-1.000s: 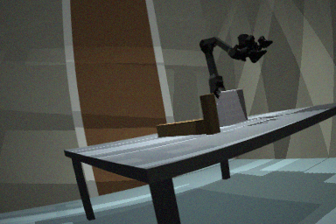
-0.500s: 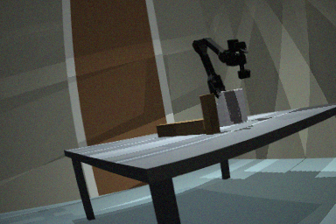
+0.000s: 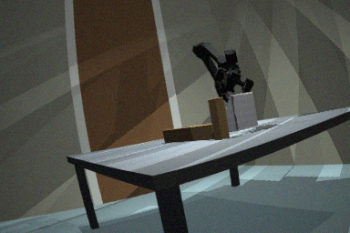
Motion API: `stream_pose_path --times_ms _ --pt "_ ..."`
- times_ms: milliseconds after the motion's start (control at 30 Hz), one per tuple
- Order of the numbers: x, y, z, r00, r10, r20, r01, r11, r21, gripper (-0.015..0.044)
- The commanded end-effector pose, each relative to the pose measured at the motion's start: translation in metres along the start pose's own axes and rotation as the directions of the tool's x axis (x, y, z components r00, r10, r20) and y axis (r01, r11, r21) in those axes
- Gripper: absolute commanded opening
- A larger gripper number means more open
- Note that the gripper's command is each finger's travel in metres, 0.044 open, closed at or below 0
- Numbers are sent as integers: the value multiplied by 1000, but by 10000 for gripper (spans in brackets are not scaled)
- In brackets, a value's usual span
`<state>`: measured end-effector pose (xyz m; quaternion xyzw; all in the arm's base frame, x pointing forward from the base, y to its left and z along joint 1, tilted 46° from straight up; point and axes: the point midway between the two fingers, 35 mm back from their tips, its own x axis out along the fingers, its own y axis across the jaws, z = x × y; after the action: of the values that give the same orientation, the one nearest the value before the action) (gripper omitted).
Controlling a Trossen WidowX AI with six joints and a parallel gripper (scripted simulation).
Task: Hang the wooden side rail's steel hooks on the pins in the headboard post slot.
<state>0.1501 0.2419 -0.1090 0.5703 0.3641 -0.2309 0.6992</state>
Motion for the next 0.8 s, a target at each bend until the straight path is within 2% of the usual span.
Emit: stream_pose_path --times_ms 0,133,767 --pt "13 14 73 968 19 251 -134 884 449 440" --pt "14 17 99 941 20 339 -226 782 581 440" --pt "14 17 99 941 20 339 -226 782 581 440"
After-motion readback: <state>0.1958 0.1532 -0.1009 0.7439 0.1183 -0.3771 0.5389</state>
